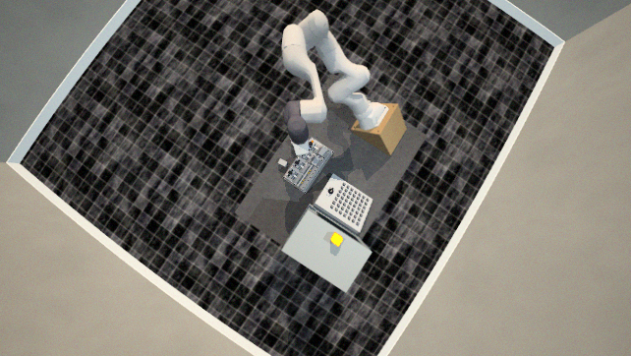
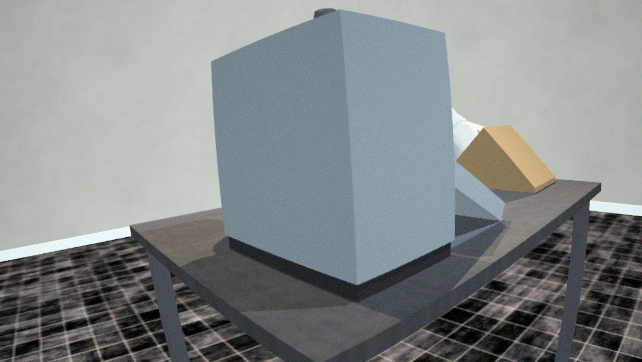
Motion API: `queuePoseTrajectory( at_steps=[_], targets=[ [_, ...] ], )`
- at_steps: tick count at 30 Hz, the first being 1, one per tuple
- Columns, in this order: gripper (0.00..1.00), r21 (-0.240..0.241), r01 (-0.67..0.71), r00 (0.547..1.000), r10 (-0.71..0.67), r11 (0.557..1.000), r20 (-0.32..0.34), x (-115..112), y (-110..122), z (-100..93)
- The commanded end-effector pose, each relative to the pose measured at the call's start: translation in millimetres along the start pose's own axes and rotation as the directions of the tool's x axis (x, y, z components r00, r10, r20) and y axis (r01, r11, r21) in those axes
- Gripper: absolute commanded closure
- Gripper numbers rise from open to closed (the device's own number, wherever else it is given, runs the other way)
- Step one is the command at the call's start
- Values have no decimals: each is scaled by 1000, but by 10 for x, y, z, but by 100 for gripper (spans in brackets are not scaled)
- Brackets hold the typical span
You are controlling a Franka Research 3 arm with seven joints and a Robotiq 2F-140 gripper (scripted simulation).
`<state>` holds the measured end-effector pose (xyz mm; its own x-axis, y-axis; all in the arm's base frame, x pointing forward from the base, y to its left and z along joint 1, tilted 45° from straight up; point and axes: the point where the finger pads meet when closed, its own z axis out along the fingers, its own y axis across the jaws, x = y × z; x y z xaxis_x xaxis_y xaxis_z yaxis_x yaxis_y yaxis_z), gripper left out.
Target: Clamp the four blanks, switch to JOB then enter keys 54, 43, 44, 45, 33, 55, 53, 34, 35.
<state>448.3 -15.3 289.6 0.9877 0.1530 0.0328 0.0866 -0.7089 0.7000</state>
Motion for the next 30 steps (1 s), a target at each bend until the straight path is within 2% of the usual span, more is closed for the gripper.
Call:
queuePoseTrajectory(
  at_steps=[1, 15, 30],
  targets=[
    [100, -3, 9, 1000, -9, 1000, 0, -9, 6, -3],
    [100, -3, 9, 1000, -9, 1000, 0, -9, 7, 85],
    [100, -3, 9, 1000, -9, 1000, 0, -8, 8, 474]
  ],
)
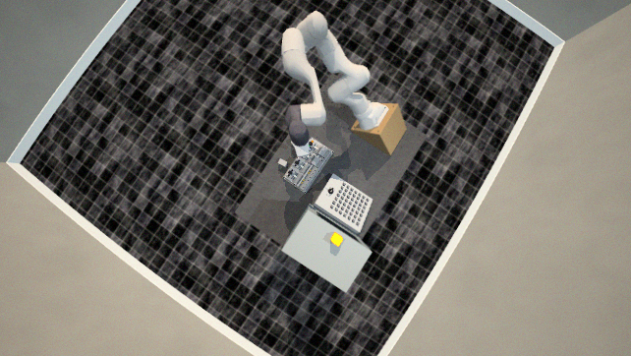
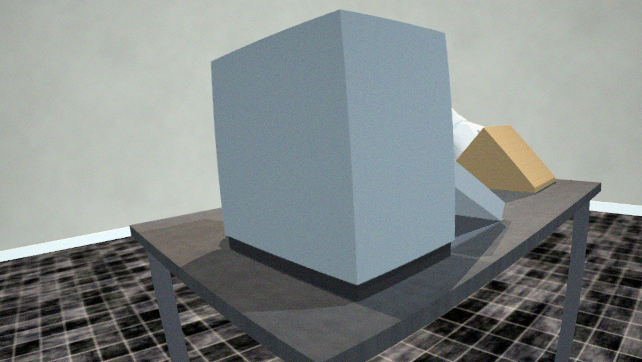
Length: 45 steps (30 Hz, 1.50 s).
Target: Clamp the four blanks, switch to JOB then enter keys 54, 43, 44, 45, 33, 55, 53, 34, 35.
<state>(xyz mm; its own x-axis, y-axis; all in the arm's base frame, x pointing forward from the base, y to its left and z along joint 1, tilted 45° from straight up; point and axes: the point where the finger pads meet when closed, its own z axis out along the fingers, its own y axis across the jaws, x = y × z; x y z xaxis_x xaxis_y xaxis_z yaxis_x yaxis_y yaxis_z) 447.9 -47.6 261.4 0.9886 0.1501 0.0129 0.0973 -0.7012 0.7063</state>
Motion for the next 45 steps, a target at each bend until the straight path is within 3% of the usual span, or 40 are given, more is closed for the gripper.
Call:
queuePoseTrajectory(
  at_steps=[1, 16, 28, 45],
  targets=[
    [100, 5, -3, 1000, 3, 1000, -16, 55, -23, 49],
    [100, 5, -3, 1000, 3, 1000, -16, 65, -25, 515],
    [100, 5, -3, 1000, 3, 1000, -16, 67, -26, 655],
    [100, 5, -3, 1000, 3, 1000, -16, 68, -26, 670]
  ],
)
